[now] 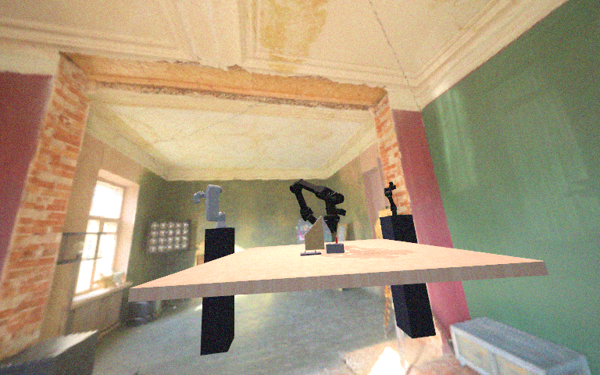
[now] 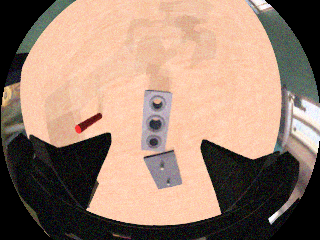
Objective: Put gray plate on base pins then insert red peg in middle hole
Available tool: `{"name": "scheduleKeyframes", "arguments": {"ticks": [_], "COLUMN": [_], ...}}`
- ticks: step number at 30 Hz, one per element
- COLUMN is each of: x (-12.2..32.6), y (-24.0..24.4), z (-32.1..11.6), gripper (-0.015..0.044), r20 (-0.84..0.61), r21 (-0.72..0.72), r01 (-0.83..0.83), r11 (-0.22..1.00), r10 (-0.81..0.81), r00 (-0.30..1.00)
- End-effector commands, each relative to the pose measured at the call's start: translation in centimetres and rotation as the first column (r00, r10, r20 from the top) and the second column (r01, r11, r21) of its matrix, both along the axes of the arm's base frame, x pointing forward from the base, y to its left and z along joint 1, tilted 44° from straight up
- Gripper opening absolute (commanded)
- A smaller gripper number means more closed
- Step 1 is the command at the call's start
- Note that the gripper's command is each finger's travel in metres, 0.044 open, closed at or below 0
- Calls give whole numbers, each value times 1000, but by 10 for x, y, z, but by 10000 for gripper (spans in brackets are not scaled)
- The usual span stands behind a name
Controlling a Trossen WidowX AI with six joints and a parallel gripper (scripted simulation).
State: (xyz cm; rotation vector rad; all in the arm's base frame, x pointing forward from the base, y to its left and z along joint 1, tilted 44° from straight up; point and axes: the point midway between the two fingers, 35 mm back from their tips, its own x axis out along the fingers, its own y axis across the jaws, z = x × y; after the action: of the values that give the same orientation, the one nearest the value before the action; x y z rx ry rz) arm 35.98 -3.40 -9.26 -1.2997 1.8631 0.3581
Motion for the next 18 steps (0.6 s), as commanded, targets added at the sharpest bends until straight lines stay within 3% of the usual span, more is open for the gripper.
{"name": "scheduleKeyframes", "arguments": {"ticks": [1,18], "x": [-4,-14], "y": [0,-36], "z": [-1,-38], "gripper": [440,440], "r20": [-5,-6], "r21": [-35,-37], "r01": [2,2], "r11": [999,999], "r10": [-2,-2], "r00": [1000,1000]}}
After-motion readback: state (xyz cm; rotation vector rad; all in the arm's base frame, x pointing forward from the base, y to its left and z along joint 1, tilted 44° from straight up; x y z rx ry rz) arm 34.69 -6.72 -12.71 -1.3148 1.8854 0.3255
